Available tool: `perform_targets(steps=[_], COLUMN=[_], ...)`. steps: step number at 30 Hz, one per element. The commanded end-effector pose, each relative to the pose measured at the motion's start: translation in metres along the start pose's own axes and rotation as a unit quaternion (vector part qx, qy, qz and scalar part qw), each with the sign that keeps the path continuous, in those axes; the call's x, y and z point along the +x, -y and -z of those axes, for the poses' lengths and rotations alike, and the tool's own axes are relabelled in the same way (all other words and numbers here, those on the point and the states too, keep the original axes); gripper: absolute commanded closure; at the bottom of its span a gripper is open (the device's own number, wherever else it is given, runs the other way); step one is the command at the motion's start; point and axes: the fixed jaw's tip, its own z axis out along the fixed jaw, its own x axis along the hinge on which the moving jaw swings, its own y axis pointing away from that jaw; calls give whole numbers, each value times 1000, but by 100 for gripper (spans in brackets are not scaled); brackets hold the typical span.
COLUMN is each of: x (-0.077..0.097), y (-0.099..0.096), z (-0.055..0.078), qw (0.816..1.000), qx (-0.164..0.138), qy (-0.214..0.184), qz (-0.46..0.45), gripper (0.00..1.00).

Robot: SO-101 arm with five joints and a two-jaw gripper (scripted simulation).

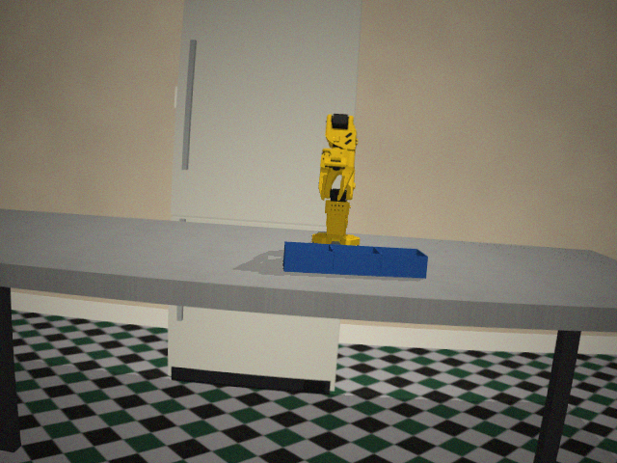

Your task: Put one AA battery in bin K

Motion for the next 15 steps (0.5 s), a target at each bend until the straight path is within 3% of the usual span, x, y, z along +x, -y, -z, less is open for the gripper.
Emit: perform_targets(steps=[1, 15], x=[6, 8], y=[-3, -3], z=[7, 7], qw=[1000, 1000], qx=[-2, -2], qy=[18, 17], qz=[14, 15], gripper=[84, 84])
